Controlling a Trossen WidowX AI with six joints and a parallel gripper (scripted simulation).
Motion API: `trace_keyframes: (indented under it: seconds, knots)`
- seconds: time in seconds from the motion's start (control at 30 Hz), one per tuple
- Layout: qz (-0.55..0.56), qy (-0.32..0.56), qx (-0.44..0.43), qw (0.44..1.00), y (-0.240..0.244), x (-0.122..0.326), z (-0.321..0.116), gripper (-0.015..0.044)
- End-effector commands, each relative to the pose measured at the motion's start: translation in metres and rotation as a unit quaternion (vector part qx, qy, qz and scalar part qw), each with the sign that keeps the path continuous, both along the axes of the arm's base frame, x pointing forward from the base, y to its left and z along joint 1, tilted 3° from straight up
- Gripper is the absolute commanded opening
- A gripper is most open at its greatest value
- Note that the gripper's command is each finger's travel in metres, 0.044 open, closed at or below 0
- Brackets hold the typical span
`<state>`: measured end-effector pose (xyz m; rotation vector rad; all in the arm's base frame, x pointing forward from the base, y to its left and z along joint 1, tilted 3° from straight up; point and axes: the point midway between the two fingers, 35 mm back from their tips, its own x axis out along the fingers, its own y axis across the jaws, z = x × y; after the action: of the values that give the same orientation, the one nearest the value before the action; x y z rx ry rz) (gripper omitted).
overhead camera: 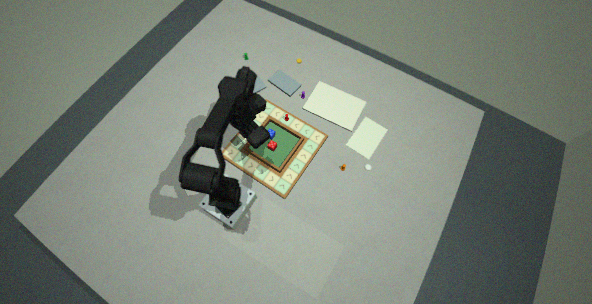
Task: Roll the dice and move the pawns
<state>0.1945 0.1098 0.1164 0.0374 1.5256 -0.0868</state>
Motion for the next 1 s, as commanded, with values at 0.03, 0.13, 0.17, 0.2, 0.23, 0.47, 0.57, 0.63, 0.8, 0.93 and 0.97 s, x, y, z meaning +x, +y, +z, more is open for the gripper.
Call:
trace_keyframes:
  seconds: [0.03,0.13,0.17,0.2,0.23,0.47,0.57,0.63,0.8,0.93,0.97]
  knots:
    - [0.003,0.001,0.000,1.000,-0.022,0.002,-0.008,0.0000]
    - [0.003,0.001,-0.001,1.000,-0.034,0.003,-0.012,0.0000]
    - [0.003,0.001,-0.001,1.000,-0.038,0.003,-0.013,0.0000]
    - [0.003,0.001,-0.001,1.000,-0.042,0.003,-0.014,0.0000]
    - [0.003,0.001,-0.001,1.000,-0.046,0.003,-0.016,0.0000]
    - [0.003,0.000,-0.002,1.000,-0.072,-0.001,-0.026,0.0000]
    - [0.003,0.000,-0.003,1.000,-0.083,-0.003,-0.030,0.0000]
    - [0.003,0.000,-0.003,1.000,-0.090,-0.005,-0.033,0.0000]
    - [0.003,0.000,-0.004,1.000,-0.107,-0.011,-0.040,0.0000]
    - [0.003,0.000,-0.005,1.000,-0.119,-0.017,-0.046,0.0000]
    - [0.003,0.000,-0.005,1.000,-0.122,-0.018,-0.048,0.0000]
